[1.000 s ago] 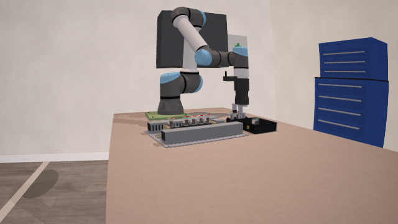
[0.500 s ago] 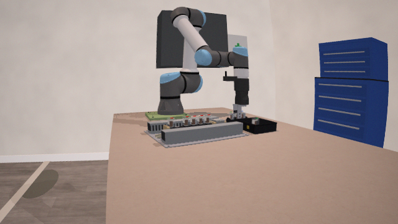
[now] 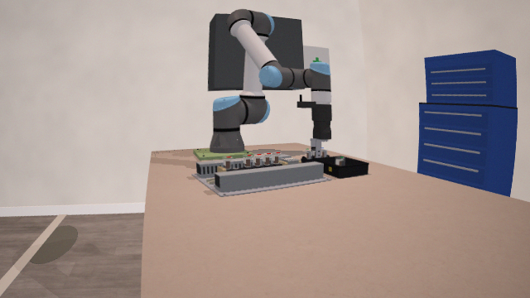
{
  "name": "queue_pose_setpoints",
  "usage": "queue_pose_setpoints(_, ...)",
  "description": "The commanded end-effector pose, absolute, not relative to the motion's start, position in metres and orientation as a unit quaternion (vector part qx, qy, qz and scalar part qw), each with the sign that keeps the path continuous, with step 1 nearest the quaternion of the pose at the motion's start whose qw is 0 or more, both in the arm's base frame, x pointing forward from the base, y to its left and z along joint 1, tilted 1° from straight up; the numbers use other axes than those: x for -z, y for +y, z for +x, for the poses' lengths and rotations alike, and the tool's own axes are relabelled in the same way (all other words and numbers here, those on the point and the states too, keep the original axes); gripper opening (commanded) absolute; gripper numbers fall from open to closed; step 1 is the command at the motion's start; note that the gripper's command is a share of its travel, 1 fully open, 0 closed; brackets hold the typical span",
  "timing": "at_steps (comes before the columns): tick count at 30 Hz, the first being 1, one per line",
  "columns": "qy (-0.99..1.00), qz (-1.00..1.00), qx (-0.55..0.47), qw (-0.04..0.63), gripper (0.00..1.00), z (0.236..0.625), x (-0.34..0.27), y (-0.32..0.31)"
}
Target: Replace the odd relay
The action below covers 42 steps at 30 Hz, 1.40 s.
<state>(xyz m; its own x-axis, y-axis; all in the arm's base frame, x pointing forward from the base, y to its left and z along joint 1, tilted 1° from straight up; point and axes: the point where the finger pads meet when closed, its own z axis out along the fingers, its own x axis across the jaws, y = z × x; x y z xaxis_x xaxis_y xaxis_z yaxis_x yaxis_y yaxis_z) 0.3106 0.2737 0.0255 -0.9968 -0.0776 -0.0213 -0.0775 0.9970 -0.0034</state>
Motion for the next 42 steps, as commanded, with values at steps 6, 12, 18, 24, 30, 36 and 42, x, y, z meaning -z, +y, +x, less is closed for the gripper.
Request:
queue_pose_setpoints(6,0.999,-0.039,0.001,0.011,0.0,0.311,-0.0259,0.2739)
queue_pose_setpoints(12,0.999,-0.039,0.001,0.011,0.0,0.311,-0.0259,0.2739)
queue_pose_setpoints(18,0.999,-0.039,0.001,0.011,0.0,0.311,-0.0259,0.2739)
queue_pose_setpoints(24,0.999,-0.039,0.001,0.011,0.0,0.311,-0.0259,0.2739)
queue_pose_setpoints(30,0.999,-0.039,0.001,0.011,0.0,0.311,-0.0259,0.2739)
queue_pose_setpoints(36,0.999,-0.039,0.001,0.011,0.0,0.311,-0.0259,0.2739)
queue_pose_setpoints(42,0.999,-0.039,0.001,0.011,0.0,0.3108,-0.0339,0.2739)
